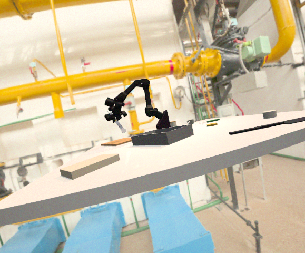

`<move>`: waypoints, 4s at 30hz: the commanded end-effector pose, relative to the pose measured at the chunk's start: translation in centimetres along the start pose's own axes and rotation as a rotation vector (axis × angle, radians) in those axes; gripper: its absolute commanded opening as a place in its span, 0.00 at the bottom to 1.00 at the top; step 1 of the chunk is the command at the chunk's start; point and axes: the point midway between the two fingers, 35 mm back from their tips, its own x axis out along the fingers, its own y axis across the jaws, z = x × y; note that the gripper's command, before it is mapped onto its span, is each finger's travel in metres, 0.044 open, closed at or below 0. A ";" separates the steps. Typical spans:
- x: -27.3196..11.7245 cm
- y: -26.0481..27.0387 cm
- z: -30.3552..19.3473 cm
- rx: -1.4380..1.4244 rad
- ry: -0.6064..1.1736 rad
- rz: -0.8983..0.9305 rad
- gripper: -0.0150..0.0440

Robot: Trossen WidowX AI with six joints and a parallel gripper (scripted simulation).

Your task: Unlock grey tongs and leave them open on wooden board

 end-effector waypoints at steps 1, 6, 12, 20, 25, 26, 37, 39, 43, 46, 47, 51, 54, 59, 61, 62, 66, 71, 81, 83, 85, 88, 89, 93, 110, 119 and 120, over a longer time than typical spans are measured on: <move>-0.9 -0.7 0.5 0.068 -0.068 -0.011 0.00; -1.1 -1.0 0.7 0.088 -0.086 -0.015 0.00; -1.1 -1.0 0.7 0.088 -0.086 -0.015 0.00; -1.1 -1.0 0.7 0.088 -0.086 -0.015 0.00; -1.1 -1.0 0.7 0.088 -0.086 -0.015 0.00; -1.1 -1.0 0.7 0.088 -0.086 -0.015 0.00; -1.1 -1.0 0.7 0.088 -0.086 -0.015 0.00; -1.1 -1.0 0.7 0.088 -0.086 -0.015 0.00; -1.1 -1.0 0.7 0.088 -0.086 -0.015 0.00; -1.0 -0.8 0.6 0.075 -0.076 -0.013 0.00; -0.9 -0.7 0.5 0.067 -0.069 -0.012 0.00; -0.3 -0.3 0.3 0.025 -0.026 -0.005 0.00; 0.2 0.0 0.0 -0.006 0.010 -0.002 0.00; 0.9 0.4 -0.5 -0.053 0.074 0.001 0.00; 1.2 0.5 -0.7 -0.069 0.101 0.002 0.00; 1.4 0.6 -0.8 -0.077 0.115 0.002 0.00; 2.0 0.7 -1.2 -0.104 0.172 0.001 0.00; 2.6 0.7 -1.7 -0.130 0.247 -0.001 0.00; 3.7 0.5 -2.6 -0.151 0.403 -0.006 0.00; 3.9 0.4 -2.8 -0.151 0.435 -0.007 0.00; 4.1 0.4 -2.9 -0.148 0.467 -0.008 0.00; 4.3 0.2 -3.1 -0.140 0.514 -0.008 0.00; 4.4 0.2 -3.2 -0.137 0.530 -0.008 0.00; 4.6 0.0 -3.4 -0.121 0.591 -0.006 0.00; 5.2 -0.4 -3.2 0.038 0.830 0.024 0.00; 5.3 -0.5 -3.0 0.071 0.859 0.033 0.00; 5.3 -0.5 -3.0 0.071 0.859 0.033 0.00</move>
